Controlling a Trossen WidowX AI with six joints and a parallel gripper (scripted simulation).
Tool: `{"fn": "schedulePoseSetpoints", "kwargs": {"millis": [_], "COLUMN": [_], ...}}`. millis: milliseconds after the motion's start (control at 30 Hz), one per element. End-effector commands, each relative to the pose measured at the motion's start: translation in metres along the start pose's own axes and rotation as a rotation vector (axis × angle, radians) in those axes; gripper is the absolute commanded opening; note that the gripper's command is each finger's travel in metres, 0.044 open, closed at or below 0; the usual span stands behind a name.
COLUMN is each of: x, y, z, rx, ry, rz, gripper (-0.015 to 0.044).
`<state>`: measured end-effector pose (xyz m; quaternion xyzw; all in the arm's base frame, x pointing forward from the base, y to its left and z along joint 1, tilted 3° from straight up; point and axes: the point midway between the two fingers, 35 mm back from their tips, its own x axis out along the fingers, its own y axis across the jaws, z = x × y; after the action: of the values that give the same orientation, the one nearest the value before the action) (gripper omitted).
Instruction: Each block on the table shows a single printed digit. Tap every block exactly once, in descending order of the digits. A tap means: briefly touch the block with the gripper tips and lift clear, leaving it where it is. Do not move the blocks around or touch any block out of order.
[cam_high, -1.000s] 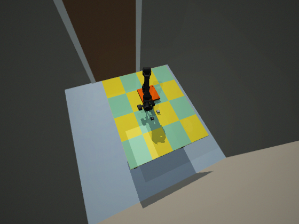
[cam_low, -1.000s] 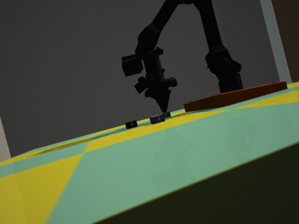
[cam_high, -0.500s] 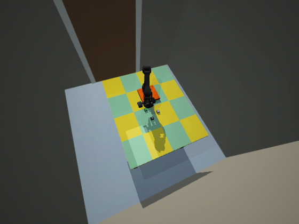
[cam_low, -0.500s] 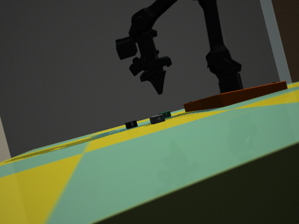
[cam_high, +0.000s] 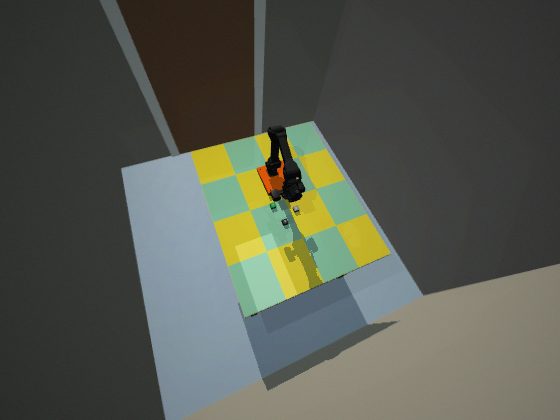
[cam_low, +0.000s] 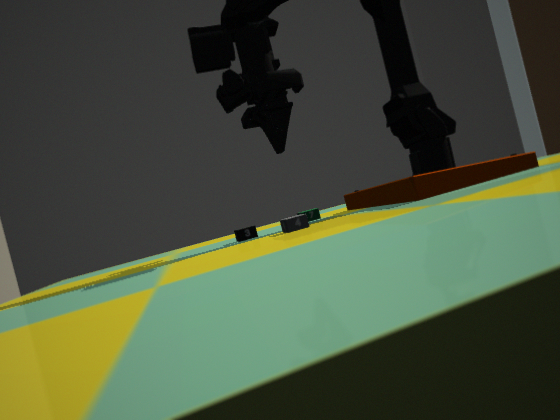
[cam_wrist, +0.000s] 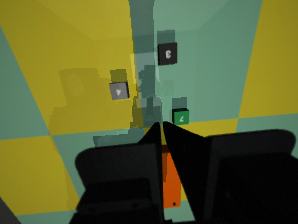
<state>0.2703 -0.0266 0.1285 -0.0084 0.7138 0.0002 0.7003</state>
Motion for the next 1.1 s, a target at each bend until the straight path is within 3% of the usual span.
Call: {"fn": "schedulePoseSetpoints", "kwargs": {"millis": [0, 267, 500, 1067], "x": [0.000, 0.002, 0.079, 0.098], "y": [0.055, 0.063, 0.063, 0.063], "z": [0.025, 0.028, 0.027, 0.027], "rx": [0.007, 0.012, 0.012, 0.012], "ry": [0.005, 0.006, 0.006, 0.006], "rz": [0.003, -0.001, -0.001, -0.001], "gripper": [0.0020, 0.0020, 0.0020, 0.0020]}}
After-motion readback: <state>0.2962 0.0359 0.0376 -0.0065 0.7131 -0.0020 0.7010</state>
